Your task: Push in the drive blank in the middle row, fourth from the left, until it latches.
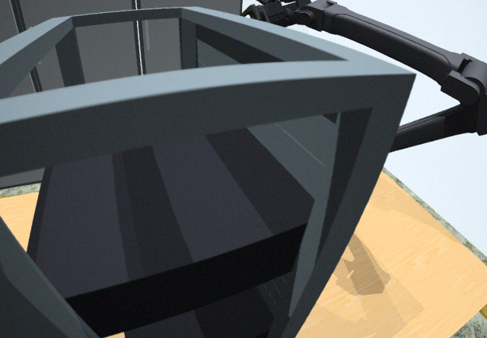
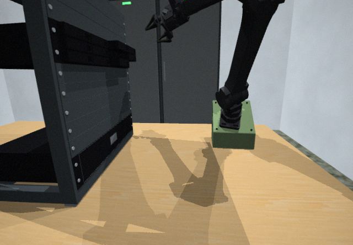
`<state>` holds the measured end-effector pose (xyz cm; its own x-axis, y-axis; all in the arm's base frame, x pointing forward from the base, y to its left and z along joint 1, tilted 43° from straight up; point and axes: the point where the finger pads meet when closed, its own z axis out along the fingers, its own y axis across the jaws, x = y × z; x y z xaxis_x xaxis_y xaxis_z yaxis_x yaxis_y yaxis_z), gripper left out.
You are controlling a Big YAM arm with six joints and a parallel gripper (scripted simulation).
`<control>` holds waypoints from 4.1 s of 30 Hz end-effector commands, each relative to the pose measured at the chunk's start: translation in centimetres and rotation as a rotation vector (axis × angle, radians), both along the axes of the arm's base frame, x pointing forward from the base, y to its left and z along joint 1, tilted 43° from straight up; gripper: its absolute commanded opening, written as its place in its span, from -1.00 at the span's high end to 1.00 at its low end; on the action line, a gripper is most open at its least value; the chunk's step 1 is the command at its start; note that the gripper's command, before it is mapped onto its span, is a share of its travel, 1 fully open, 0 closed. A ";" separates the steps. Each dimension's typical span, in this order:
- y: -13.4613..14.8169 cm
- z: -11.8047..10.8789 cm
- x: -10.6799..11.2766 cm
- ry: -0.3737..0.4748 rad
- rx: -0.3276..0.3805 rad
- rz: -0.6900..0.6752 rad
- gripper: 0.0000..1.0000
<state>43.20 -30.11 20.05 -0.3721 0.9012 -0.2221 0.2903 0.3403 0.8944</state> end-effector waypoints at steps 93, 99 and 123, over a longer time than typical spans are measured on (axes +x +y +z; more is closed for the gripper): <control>18.3 5.3 -18.2 -0.805 -1.926 0.291 -1.00; 18.8 5.1 -18.5 -0.815 -1.969 0.297 -1.00; 19.5 4.9 -18.9 -0.825 -2.011 0.303 -1.00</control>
<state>24.64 -10.76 24.69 0.2228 -0.6938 -0.6848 -0.1033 0.6817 -0.7243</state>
